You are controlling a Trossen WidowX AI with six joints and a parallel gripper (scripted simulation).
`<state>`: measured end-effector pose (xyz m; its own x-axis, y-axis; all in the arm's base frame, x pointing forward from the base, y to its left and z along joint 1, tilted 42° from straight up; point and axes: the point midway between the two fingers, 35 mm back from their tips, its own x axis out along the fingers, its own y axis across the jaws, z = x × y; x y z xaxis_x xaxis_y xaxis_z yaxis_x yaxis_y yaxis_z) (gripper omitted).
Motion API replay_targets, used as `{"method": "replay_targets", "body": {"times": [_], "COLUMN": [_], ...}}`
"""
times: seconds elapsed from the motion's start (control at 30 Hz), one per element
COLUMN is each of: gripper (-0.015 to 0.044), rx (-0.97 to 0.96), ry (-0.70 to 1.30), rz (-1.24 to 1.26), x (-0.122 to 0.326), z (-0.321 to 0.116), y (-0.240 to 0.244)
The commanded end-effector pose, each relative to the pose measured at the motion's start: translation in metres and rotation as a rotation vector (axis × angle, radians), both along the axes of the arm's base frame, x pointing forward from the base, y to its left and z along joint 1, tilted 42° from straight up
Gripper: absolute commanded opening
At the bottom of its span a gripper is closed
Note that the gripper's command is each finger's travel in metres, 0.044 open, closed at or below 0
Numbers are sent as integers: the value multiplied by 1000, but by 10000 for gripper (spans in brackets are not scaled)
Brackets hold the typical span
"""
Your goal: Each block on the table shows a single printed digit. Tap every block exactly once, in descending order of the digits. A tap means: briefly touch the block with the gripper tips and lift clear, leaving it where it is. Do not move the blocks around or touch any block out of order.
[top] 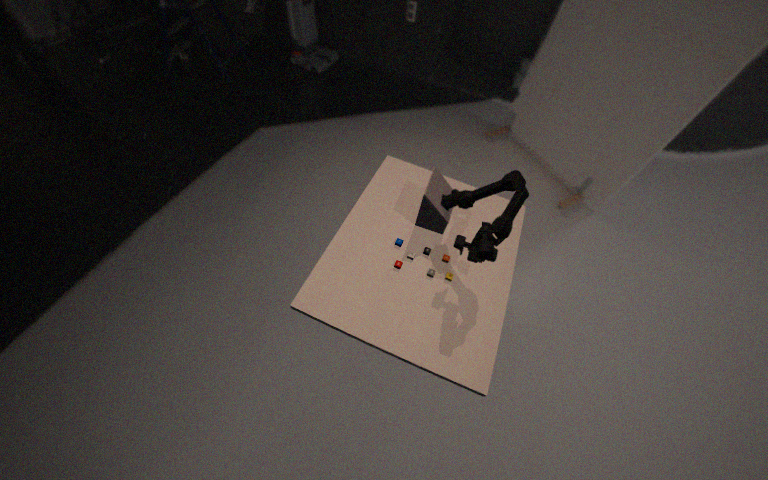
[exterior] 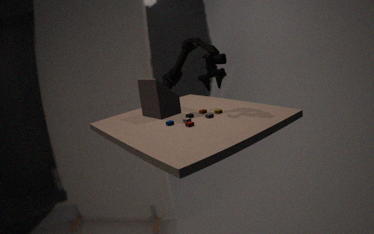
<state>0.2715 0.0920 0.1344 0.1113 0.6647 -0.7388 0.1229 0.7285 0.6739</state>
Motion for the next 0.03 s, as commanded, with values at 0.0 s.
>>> {"method": "replay_targets", "body": {"times": [0.0], "gripper": [400], "rx": [5], "ry": [21], "rz": [-9], "x": [-4], "z": [4], "y": [3]}}
